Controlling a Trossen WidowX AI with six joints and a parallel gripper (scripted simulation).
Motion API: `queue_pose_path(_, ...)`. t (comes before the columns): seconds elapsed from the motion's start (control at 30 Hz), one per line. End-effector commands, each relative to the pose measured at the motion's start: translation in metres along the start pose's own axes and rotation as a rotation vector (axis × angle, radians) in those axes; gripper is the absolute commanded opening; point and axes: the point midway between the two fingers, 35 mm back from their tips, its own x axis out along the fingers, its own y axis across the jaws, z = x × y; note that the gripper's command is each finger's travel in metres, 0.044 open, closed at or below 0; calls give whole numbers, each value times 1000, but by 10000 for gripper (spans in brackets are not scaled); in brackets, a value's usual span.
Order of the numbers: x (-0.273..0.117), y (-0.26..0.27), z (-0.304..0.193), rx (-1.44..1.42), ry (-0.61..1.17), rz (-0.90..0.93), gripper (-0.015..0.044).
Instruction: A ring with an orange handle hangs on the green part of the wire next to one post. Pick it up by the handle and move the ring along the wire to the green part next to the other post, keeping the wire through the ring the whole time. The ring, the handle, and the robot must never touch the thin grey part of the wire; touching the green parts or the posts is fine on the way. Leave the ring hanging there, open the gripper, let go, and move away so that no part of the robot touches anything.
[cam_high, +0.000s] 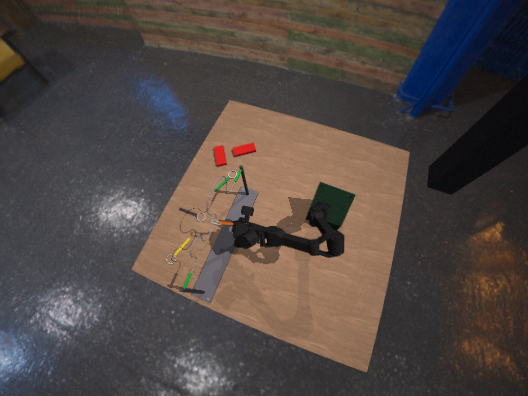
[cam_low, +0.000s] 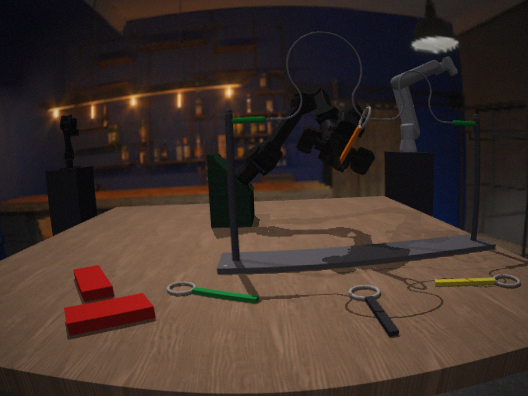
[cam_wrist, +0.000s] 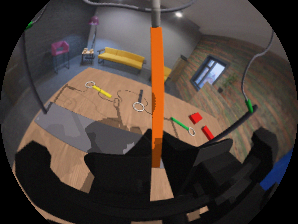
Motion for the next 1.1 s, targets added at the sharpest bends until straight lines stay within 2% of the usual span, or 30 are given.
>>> queue_pose_path(0.0, -2, -13, 1, -70, 6, -46, -150)
queue_pose_path(1.07, -40, -109, 47, -764, 95, -433, -150)
